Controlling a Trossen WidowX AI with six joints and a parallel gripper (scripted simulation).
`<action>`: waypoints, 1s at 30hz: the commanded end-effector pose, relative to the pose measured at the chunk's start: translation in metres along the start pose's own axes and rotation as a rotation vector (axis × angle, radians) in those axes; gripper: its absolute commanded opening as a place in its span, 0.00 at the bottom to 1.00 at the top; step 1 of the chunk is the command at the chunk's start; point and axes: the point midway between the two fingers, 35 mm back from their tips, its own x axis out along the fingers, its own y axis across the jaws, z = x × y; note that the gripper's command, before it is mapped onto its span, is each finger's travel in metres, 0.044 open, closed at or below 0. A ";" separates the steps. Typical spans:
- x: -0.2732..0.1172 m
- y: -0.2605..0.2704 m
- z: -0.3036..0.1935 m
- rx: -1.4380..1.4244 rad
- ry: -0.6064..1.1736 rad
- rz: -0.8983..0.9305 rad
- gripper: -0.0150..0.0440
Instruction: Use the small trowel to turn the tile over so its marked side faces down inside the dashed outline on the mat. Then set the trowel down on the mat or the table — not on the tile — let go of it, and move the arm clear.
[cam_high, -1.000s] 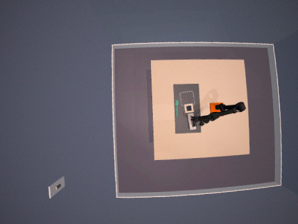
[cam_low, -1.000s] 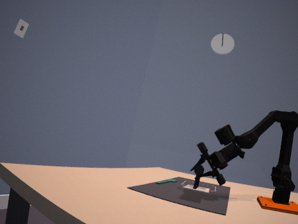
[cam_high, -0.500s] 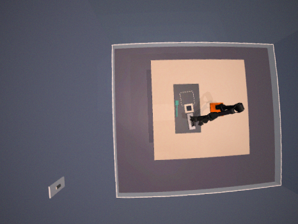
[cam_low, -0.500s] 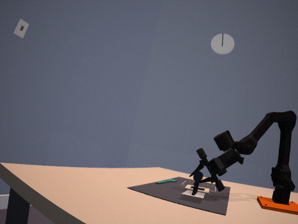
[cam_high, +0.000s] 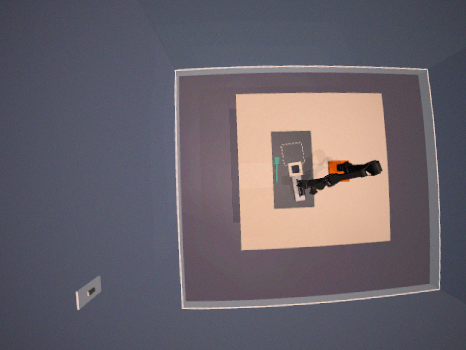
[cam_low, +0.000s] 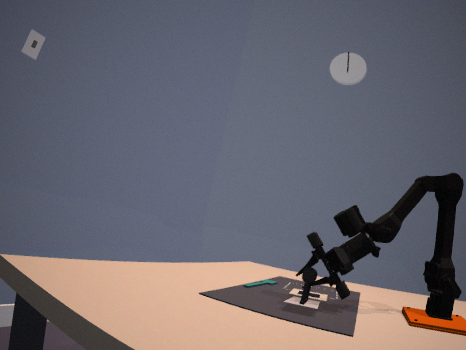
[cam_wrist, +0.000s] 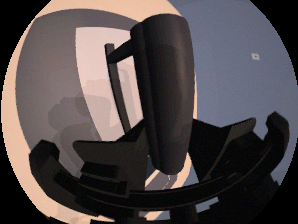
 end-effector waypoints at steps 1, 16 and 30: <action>0.000 0.000 -0.009 0.002 0.005 -0.002 0.25; -0.003 -0.002 -0.033 0.001 0.006 -0.003 0.25; -0.009 -0.009 -0.035 -0.068 0.064 -0.004 0.25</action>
